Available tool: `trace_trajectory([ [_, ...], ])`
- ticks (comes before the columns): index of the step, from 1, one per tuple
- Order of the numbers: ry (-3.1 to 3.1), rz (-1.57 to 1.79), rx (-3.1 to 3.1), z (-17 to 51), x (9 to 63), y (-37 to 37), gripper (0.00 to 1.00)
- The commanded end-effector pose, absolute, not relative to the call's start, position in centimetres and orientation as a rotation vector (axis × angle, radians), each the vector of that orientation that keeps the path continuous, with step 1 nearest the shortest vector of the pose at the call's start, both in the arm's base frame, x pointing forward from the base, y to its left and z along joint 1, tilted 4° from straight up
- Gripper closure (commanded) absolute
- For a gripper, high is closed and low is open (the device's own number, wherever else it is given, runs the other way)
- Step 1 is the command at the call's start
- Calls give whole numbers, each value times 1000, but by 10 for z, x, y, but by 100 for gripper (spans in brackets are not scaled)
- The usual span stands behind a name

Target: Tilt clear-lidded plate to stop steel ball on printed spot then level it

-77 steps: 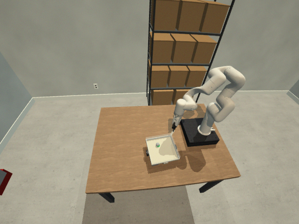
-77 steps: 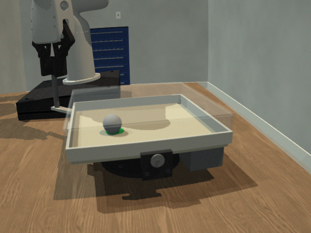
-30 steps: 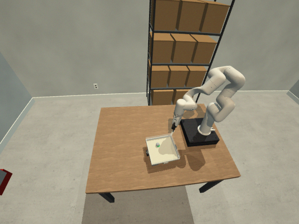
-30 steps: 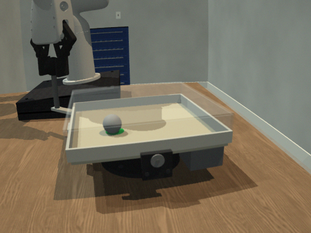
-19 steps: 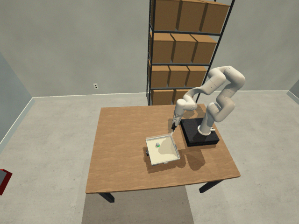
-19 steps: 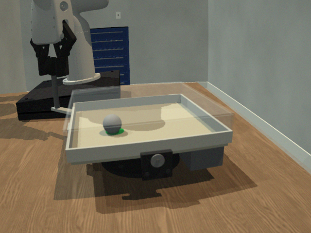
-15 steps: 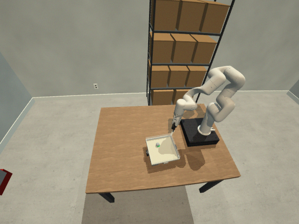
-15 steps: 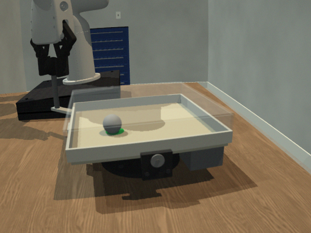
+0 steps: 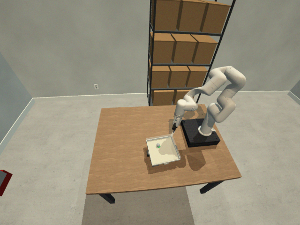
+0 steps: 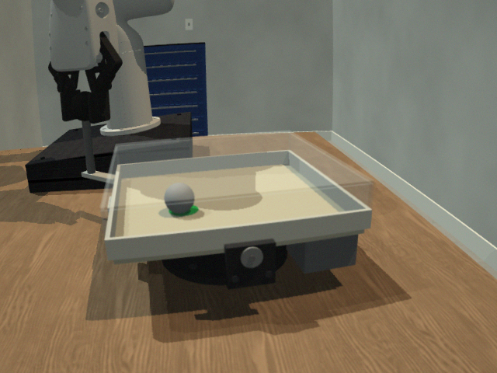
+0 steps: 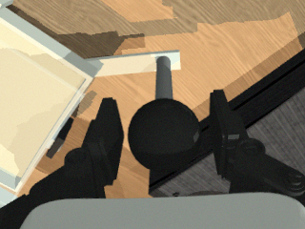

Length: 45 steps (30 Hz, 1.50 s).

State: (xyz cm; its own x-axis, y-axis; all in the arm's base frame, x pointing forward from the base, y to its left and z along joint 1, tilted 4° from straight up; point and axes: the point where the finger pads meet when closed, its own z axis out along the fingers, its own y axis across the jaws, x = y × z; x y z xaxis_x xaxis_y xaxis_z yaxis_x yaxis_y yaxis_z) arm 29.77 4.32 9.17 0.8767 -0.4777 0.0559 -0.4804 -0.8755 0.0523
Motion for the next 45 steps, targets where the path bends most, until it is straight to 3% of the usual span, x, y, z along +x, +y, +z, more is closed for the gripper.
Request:
trace_trajectory([
  [1, -762, 68, 2982, 93, 299, 43, 39],
  [45, -762, 68, 2982, 142, 298, 47, 39],
])
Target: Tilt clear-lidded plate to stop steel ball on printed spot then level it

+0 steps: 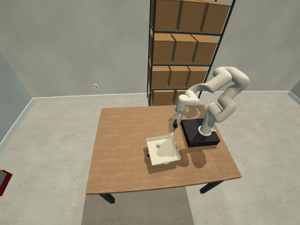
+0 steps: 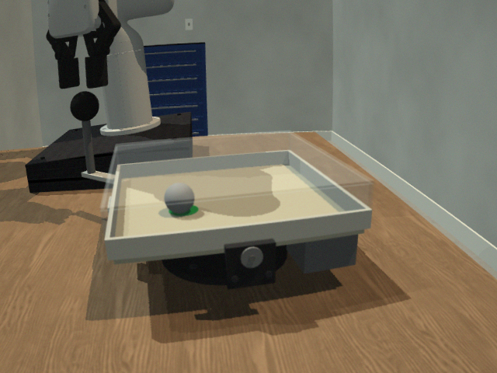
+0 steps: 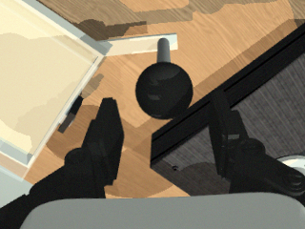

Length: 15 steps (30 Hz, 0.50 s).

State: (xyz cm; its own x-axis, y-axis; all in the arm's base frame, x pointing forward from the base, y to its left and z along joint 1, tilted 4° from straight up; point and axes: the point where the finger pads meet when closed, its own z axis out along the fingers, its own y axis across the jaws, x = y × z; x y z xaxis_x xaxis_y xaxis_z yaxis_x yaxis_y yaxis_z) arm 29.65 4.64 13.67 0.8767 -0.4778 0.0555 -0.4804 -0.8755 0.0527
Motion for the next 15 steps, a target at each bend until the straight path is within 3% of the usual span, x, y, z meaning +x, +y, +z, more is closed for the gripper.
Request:
trace_trajectory([
  [1, -762, 68, 2982, 144, 298, 47, 39],
  [15, -762, 68, 2982, 152, 297, 48, 39],
])
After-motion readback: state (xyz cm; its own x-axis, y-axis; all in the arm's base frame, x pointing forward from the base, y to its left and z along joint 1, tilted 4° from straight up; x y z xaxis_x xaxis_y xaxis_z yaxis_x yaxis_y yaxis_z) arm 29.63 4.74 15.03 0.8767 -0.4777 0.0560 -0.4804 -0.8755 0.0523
